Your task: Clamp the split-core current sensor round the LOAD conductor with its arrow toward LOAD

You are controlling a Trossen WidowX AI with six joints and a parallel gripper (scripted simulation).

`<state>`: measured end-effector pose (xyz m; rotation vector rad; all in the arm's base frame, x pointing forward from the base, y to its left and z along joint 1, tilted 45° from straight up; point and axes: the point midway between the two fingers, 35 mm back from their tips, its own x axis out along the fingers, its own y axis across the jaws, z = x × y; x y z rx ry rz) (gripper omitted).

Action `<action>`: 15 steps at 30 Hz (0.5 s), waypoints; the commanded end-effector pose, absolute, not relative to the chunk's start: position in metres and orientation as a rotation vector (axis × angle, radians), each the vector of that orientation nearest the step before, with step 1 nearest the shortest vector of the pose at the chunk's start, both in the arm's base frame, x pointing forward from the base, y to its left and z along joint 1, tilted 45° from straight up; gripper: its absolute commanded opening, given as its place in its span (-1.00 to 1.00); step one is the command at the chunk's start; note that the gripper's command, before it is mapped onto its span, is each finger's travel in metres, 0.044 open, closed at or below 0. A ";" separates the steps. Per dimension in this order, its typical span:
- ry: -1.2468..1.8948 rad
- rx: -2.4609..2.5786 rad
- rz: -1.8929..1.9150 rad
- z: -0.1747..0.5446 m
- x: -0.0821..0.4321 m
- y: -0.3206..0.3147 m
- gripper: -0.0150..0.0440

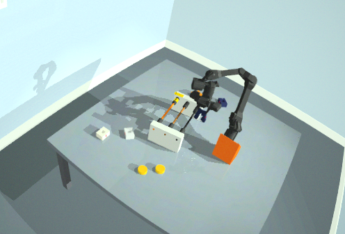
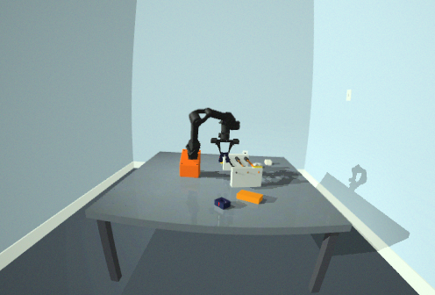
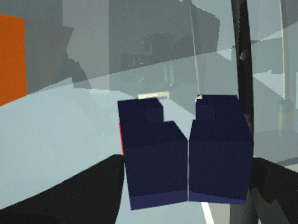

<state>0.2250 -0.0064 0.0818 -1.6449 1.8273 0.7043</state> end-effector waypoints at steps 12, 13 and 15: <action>1.829 -1.405 0.348 0.091 0.251 0.004 -0.49; 1.826 -1.379 0.312 0.092 0.254 0.005 -0.49; 1.819 -1.327 0.241 0.092 0.259 0.005 -0.49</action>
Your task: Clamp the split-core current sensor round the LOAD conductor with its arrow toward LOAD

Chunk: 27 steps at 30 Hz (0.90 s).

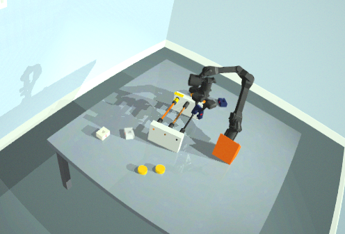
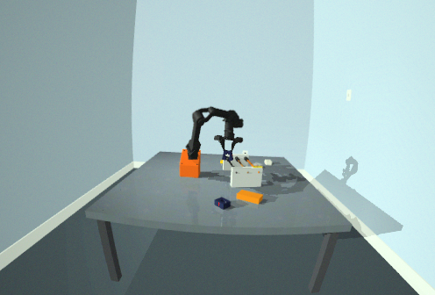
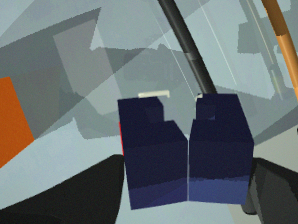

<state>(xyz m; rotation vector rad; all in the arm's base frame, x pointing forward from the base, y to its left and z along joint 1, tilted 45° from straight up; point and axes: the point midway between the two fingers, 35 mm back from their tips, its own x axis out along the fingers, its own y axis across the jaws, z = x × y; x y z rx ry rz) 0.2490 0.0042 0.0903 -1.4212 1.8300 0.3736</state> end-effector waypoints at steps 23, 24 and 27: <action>1.614 -0.696 -0.504 0.090 0.320 0.009 -0.49; 1.600 -0.668 -0.533 0.089 0.323 0.009 -0.49; 1.557 -0.583 -0.619 0.088 0.331 0.009 -0.49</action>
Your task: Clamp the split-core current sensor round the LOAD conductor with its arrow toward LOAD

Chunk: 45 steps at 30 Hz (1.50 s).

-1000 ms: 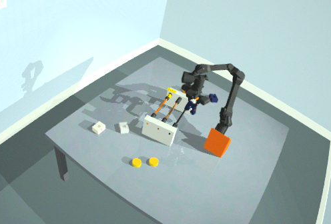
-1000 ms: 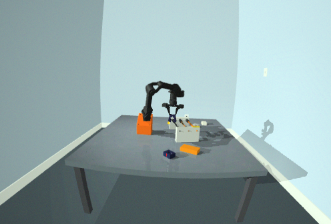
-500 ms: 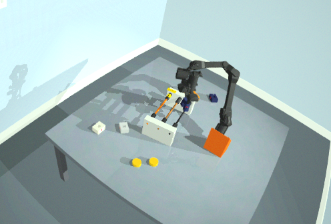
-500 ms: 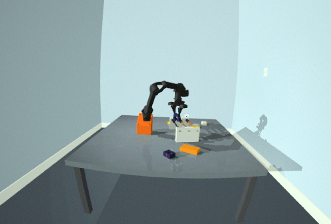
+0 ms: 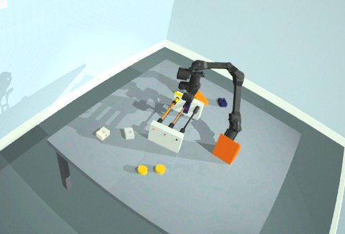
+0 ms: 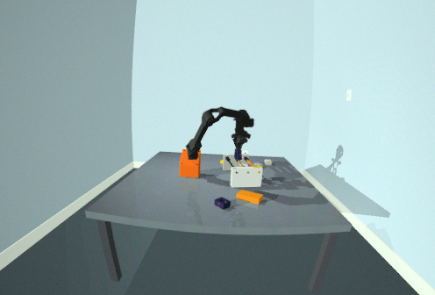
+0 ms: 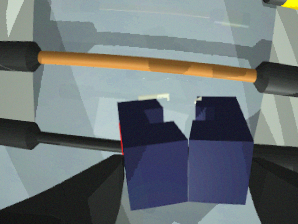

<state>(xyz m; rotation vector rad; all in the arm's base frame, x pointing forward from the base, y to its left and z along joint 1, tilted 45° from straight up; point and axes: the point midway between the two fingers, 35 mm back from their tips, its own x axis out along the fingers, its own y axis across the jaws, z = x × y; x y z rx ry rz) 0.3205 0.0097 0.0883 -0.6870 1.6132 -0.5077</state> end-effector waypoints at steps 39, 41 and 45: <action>0.732 0.534 -1.498 0.064 0.420 -0.005 -0.49; 0.713 0.553 -1.509 0.063 0.421 -0.006 -0.49; 0.713 0.553 -1.509 0.063 0.421 -0.006 -0.49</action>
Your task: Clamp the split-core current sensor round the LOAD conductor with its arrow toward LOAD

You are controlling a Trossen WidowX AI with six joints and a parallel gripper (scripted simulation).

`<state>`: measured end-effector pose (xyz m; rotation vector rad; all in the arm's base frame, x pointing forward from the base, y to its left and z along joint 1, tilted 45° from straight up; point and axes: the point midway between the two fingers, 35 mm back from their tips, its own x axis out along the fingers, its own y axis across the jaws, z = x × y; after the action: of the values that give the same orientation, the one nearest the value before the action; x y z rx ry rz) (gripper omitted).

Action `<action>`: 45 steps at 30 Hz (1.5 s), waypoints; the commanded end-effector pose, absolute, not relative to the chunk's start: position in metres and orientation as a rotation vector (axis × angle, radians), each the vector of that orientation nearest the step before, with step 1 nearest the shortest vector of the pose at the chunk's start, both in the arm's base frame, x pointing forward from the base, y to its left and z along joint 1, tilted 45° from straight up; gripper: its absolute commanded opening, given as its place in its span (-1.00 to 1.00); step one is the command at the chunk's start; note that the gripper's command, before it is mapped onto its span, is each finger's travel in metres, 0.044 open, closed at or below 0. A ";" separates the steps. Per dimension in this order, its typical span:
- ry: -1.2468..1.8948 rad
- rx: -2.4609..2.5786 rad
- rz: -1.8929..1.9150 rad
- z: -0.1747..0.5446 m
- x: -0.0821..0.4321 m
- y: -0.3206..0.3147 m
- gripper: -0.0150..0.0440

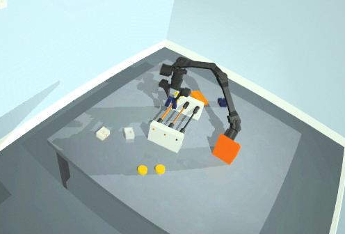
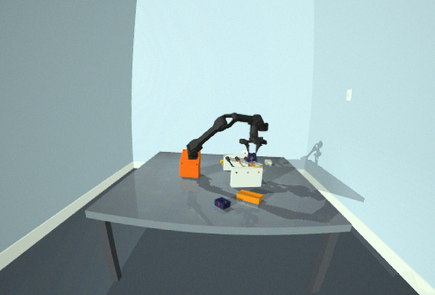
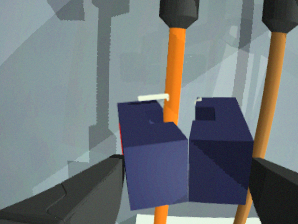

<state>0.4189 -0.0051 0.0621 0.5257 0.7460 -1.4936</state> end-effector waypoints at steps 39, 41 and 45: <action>0.712 0.559 -1.513 0.028 0.418 -0.039 -0.49; 0.712 0.559 -1.513 0.028 0.418 -0.039 -0.49; 0.712 0.559 -1.513 0.028 0.418 -0.039 -0.49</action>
<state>0.4183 -0.0404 0.0279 0.5600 0.7111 -1.5139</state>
